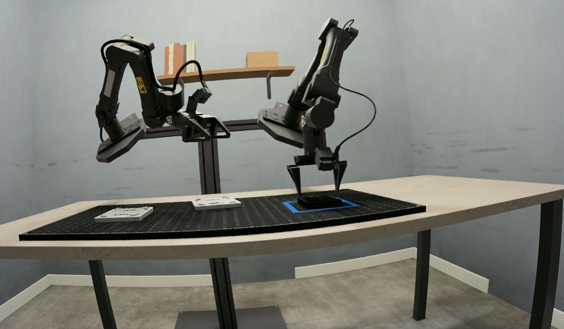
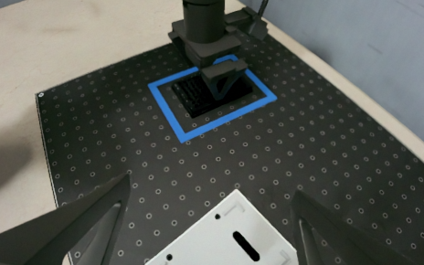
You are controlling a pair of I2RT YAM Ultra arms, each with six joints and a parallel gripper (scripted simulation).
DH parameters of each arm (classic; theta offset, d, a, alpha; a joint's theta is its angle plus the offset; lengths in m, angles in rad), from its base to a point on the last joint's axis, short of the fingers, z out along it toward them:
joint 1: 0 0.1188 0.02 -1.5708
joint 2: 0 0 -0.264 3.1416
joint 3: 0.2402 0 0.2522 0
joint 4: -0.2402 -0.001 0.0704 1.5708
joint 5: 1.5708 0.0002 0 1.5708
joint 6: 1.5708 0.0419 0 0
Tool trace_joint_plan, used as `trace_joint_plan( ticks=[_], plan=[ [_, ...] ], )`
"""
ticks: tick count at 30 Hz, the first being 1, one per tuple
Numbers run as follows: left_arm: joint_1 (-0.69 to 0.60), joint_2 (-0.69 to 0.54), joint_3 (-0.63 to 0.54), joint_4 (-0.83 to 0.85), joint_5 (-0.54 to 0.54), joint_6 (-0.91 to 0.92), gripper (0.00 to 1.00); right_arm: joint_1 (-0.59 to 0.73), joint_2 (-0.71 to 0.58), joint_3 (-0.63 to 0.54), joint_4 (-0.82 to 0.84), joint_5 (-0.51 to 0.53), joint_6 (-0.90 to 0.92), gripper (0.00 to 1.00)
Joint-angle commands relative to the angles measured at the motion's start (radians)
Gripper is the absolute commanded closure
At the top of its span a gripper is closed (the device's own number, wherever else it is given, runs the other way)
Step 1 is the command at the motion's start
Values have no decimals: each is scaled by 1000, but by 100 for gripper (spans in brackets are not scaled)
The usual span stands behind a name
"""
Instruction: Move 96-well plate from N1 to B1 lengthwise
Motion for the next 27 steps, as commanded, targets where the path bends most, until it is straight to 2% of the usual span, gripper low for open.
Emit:
trace_joint_plan(
  ticks=[1,4,9,11,13,15,21,27],
  plan=[
    [-32,-37,-15,-43,-15,-20,0,17,2,27,30,-25,-8,0],
    [-53,-86,-19,-96,-26,-39,0,17,2,27,30,-25,-8,0],
    [-114,-220,47,-240,-54,-93,0,17,2,27,30,-25,-8,0],
    [-114,-220,47,-240,-54,-93,0,17,2,27,30,-25,-8,0],
    [-137,-254,60,-309,-69,-116,0,17,2,27,30,-25,-8,0],
    [-131,-230,59,-322,-61,-121,0,17,2,27,30,-25,-8,0],
    [-126,-217,40,-306,-66,-113,0,17,2,27,30,-25,-8,0],
    [-139,-270,-9,-155,-91,-66,0,17,2,27,30,-25,-8,0]
  ],
)
